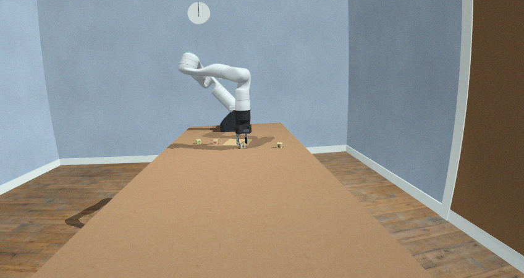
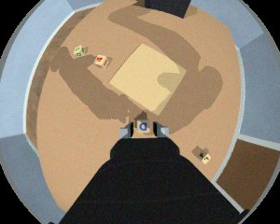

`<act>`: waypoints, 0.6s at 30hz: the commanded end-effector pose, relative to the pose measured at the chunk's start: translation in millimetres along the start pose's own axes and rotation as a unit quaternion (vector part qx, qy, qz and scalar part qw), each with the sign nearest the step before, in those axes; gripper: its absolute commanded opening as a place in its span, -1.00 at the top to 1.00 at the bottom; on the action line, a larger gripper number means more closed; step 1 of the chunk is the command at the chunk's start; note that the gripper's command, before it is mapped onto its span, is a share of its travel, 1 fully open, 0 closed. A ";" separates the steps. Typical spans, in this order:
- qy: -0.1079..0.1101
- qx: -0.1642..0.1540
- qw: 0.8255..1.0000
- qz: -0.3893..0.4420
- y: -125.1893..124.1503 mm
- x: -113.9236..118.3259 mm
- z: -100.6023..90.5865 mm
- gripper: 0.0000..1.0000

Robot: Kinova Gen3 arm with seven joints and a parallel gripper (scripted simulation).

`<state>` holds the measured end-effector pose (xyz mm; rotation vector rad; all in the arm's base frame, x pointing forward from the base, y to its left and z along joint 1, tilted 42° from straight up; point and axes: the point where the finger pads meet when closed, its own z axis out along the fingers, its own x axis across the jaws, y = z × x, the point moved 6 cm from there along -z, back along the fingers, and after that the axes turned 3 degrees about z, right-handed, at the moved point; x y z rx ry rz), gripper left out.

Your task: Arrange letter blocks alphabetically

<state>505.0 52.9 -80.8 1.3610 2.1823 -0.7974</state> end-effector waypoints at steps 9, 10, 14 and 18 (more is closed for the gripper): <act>0.000 -0.001 1.000 0.005 1.5 0.0 19.0 -0.67; 0.000 -0.001 1.000 0.005 1.5 0.0 19.0 -0.67; 0.000 -0.001 1.000 0.005 1.5 0.0 20.1 -0.67; 0.000 -0.001 1.000 0.005 1.5 0.0 20.1 -0.67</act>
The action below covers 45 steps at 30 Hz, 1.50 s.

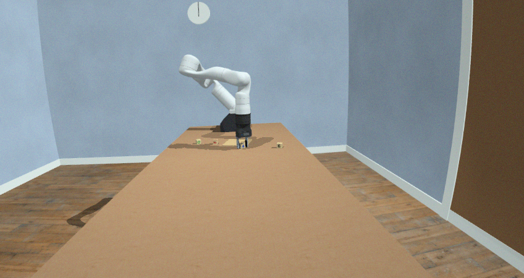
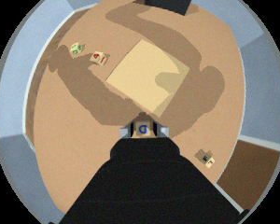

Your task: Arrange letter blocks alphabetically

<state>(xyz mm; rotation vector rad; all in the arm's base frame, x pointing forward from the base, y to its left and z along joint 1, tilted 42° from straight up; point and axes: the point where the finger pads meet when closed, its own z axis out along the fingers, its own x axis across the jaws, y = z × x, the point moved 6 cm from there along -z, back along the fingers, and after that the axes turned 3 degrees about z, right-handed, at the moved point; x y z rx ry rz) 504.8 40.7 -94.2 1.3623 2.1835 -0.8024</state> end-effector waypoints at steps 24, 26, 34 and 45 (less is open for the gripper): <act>0.000 -0.003 1.000 0.005 2.8 -0.7 2.1 -0.67; 0.000 -0.003 1.000 0.005 2.8 -0.7 2.1 -0.67; 0.000 -0.003 1.000 0.005 2.8 -0.7 2.1 -0.58; 0.000 -0.003 1.000 0.005 2.8 -0.7 2.1 -0.58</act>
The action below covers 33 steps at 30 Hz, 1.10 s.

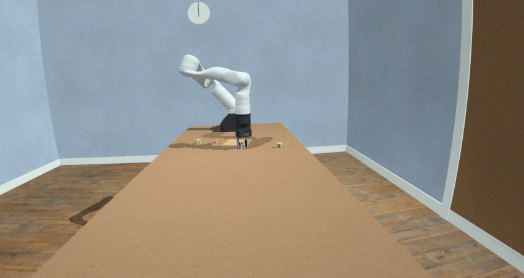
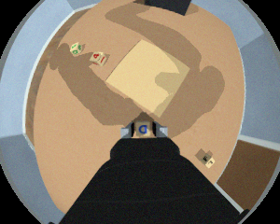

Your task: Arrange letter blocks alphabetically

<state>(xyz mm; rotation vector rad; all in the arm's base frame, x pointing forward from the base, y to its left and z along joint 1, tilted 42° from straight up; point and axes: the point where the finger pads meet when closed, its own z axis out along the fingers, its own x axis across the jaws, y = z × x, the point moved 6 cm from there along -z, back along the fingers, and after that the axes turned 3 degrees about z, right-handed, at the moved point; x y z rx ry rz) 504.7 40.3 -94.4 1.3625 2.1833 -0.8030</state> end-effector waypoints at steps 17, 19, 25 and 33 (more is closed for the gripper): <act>0.000 -0.003 1.000 0.005 2.9 -0.6 1.6 0.01; 0.000 -0.003 1.000 0.005 2.9 -0.6 1.6 0.01; 0.000 -0.003 1.000 0.005 2.9 -0.6 1.6 0.01; 0.000 -0.003 1.000 0.005 2.9 -0.6 1.6 0.01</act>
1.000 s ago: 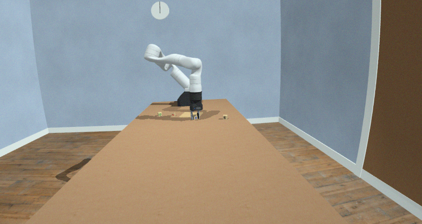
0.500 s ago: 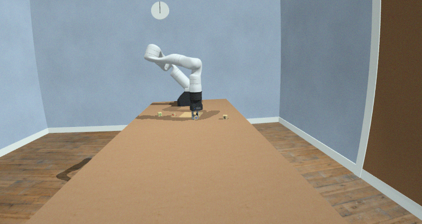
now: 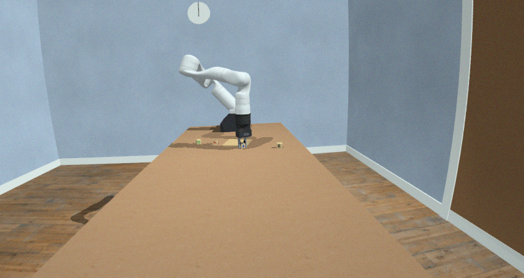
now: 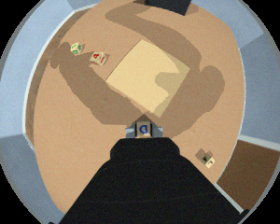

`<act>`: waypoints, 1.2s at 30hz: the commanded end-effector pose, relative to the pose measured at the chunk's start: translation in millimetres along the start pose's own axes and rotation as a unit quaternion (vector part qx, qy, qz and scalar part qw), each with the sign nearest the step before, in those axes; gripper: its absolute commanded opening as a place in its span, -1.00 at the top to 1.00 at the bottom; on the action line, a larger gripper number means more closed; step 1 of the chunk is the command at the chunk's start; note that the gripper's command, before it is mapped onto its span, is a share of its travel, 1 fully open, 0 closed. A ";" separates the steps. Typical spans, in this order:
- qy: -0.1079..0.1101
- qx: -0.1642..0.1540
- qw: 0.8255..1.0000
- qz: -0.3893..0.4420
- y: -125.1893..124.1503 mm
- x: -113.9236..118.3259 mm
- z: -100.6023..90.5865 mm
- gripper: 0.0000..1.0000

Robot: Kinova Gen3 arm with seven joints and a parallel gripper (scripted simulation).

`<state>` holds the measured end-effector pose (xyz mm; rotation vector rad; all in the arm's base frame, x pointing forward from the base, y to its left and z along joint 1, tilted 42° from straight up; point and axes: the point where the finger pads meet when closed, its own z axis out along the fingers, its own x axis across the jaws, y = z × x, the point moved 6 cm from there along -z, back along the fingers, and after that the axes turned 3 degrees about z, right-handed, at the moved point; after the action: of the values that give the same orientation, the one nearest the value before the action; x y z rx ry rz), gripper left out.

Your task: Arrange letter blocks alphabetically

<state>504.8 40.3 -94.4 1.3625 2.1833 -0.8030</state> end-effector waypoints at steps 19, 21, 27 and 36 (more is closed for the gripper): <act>0.000 -0.005 1.000 0.001 3.7 -3.5 -60.1 0.01; 0.000 -0.005 1.000 0.004 3.5 -3.4 -74.5 0.01; 0.000 -0.004 1.000 0.004 2.5 -1.9 -97.6 0.01; 0.000 -0.003 1.000 0.004 2.3 -1.2 -98.5 0.01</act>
<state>500.6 102.9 -26.0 1.3702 2.1732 -0.7941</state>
